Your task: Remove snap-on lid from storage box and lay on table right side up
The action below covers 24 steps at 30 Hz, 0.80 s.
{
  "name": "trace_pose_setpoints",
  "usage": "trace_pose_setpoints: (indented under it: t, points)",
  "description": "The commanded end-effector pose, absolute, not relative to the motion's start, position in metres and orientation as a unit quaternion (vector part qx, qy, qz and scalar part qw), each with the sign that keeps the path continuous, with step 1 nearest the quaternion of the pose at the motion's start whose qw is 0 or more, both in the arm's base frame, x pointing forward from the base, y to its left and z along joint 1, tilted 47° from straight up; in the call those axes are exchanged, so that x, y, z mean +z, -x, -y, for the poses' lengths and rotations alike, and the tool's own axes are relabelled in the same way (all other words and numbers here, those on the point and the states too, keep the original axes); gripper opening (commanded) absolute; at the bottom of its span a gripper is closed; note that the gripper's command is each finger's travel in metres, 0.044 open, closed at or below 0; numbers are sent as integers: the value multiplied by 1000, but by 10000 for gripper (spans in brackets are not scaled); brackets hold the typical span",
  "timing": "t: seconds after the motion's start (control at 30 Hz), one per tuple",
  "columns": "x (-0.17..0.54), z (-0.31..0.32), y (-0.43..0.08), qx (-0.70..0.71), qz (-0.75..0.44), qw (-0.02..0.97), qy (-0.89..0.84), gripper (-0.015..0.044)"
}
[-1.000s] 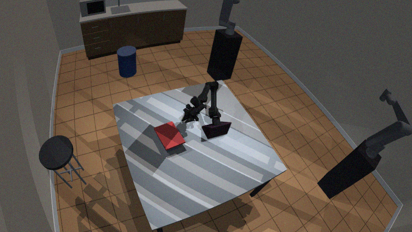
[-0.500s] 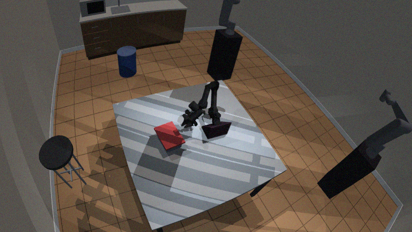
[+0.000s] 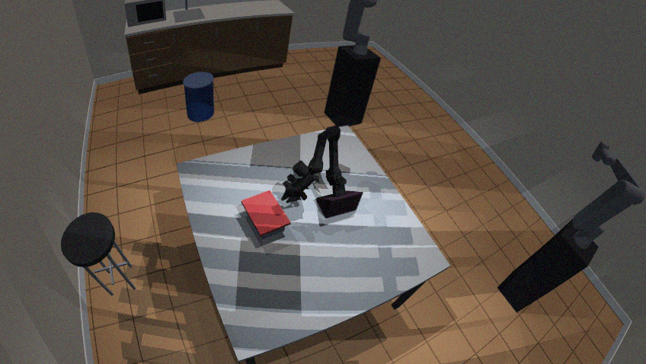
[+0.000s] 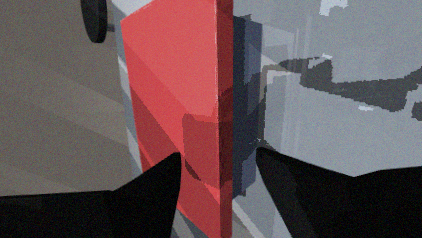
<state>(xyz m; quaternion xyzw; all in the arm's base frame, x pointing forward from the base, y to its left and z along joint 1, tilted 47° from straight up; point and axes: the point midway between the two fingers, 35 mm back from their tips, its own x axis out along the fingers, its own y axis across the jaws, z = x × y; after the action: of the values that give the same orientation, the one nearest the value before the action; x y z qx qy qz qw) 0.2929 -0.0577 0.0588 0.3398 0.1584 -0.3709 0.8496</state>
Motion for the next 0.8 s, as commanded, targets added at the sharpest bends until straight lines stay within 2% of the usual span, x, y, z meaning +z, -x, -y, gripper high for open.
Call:
trace_pose_setpoints:
  t: [0.0,0.77]
  points:
    - [55,61,-297,-372,-160,849,-339,235]
    - [35,82,-320,-371,-159,850,-339,235]
